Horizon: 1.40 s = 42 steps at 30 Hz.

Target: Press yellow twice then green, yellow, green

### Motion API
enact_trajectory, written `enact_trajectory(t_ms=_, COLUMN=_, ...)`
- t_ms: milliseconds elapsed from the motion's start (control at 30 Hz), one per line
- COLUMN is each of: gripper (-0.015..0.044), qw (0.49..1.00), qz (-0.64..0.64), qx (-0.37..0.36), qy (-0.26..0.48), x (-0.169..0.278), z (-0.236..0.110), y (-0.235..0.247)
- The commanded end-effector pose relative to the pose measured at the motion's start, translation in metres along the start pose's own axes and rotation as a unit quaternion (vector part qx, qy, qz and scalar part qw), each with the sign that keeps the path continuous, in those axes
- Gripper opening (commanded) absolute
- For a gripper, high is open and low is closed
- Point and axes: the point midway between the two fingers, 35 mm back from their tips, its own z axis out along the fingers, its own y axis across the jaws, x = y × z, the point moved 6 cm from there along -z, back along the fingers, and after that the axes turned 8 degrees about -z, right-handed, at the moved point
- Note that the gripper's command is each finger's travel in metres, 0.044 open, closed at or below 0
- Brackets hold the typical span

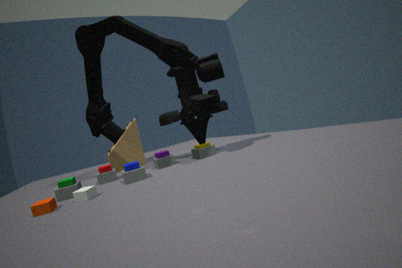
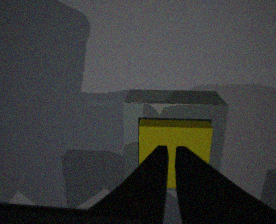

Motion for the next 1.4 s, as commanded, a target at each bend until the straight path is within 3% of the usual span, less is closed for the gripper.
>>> enact_trajectory(t_ms=0, gripper=0.002, qw=1.0, qz=-0.005, qx=0.005, qy=0.002, x=0.002, z=0.003, y=0.0)
enact_trajectory(t_ms=467, gripper=0.002, qw=1.0, qz=-0.005, qx=0.005, qy=0.002, x=0.002, z=0.003, y=0.0)
enact_trajectory(t_ms=600, gripper=0.002, qw=1.0, qz=-0.005, qx=0.004, qy=0.002, x=0.002, z=-0.031, y=0.0)
enact_trajectory(t_ms=800, gripper=0.002, qw=1.0, qz=-0.005, qx=0.004, qy=0.002, x=0.001, z=-0.034, y=0.001)
enact_trajectory(t_ms=933, gripper=0.002, qw=1.0, qz=-0.005, qx=0.003, qy=0.003, x=0.001, z=-0.089, y=0.001)
enact_trajectory(t_ms=1133, gripper=0.002, qw=1.0, qz=-0.005, qx=0.003, qy=0.003, x=0.001, z=-0.093, y=0.001)
enact_trajectory(t_ms=1200, gripper=0.002, qw=1.0, qz=-0.007, qx=0.0, qy=0.003, x=-0.003, z=-0.095, y=-0.01)
enact_trajectory(t_ms=1367, gripper=0.002, qw=1.0, qz=-0.012, qx=-0.017, qy=0.0, x=-0.025, z=-0.107, y=-0.092)
